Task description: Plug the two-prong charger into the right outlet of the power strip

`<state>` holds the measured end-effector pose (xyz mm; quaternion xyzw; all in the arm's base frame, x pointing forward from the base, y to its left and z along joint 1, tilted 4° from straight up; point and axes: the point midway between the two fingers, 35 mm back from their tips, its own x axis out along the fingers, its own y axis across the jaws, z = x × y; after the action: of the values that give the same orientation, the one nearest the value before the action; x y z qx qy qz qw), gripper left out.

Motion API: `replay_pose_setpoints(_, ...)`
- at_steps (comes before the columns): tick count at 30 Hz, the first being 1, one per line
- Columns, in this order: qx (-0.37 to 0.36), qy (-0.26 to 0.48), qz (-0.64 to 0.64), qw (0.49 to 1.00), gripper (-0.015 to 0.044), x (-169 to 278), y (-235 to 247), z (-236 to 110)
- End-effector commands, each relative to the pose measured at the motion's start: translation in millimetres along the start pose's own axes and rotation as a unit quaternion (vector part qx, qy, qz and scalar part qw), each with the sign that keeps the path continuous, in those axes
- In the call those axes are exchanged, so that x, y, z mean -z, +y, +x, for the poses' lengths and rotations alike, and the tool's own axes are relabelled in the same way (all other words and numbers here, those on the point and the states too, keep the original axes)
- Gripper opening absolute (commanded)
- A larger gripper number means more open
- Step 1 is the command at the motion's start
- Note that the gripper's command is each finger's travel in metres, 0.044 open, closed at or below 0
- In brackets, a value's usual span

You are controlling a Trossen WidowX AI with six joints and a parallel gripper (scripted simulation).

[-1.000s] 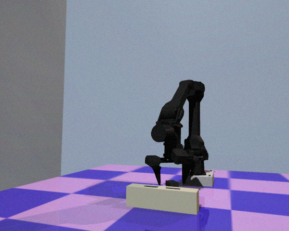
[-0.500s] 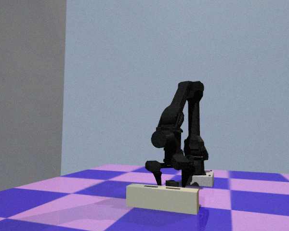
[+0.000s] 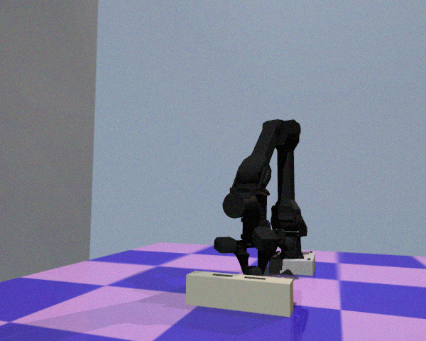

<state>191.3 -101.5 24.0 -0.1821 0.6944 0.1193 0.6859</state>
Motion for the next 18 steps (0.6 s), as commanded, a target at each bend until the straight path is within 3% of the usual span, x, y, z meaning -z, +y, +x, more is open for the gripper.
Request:
replay_pose_setpoints(1, 0.0, 0.0, 0.0, 1.0, 0.0039, 0.0, 0.0, -1.0)
replay_pose_setpoints(3, 0.0, 0.0, 0.0, 1.0, 0.0, 0.0, -0.4, -4.6)
replay_pose_setpoints(18, 0.001, 0.001, 0.0, 1.0, 0.0, 5.7, 1.3, -54.3)
